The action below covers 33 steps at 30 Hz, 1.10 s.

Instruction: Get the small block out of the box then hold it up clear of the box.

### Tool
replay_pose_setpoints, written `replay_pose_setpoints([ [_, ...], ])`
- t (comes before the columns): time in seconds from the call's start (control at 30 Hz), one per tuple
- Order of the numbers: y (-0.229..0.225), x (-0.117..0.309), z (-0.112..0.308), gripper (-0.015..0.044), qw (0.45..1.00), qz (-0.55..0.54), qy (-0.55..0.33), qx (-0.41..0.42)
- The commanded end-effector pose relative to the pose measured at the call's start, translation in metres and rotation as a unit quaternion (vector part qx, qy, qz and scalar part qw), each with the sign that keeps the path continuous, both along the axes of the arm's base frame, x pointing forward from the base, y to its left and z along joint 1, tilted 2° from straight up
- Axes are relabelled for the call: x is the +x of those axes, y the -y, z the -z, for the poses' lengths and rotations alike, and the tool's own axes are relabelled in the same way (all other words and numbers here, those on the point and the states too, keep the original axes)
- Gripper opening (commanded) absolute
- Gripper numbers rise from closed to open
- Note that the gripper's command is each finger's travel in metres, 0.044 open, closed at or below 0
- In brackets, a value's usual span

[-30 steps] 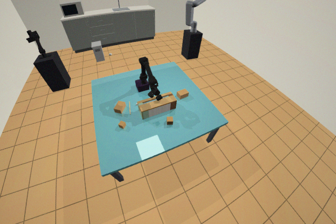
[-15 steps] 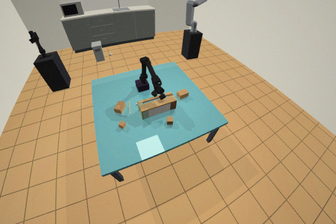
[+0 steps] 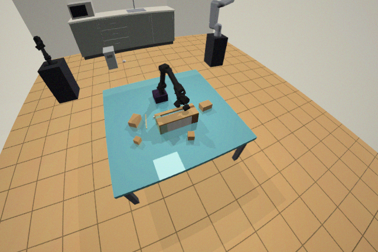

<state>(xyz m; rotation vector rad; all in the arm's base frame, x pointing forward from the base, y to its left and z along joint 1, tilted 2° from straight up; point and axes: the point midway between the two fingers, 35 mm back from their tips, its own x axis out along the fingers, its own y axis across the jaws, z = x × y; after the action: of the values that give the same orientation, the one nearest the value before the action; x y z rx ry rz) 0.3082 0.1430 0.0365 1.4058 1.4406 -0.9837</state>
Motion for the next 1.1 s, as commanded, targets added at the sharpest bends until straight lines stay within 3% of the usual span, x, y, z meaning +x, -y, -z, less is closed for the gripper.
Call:
replay_pose_setpoints([
  [0.0, -0.004, 0.001, 0.001, 0.0400, 1.000, 0.003, 0.001, -0.001],
  [0.27, -0.003, -0.002, -0.061, 0.0400, 1.000, 0.000, 0.000, 0.000],
  [0.47, -0.003, 0.001, -0.058, 0.0400, 1.000, -0.001, 0.006, 0.002],
  [0.57, -0.012, 0.020, -0.074, 0.0321, 0.998, -0.006, 0.052, 0.022],
  [0.63, -0.017, 0.028, -0.082, 0.0285, 0.995, -0.047, 0.088, 0.024],
  [0.83, -0.021, 0.022, -0.080, 0.0285, 0.972, -0.192, 0.139, -0.006],
  [0.93, -0.025, 0.016, -0.078, 0.0285, 0.923, -0.336, 0.183, -0.037],
  [1.07, -0.030, 0.008, -0.076, 0.0285, 0.819, -0.521, 0.229, -0.077],
])
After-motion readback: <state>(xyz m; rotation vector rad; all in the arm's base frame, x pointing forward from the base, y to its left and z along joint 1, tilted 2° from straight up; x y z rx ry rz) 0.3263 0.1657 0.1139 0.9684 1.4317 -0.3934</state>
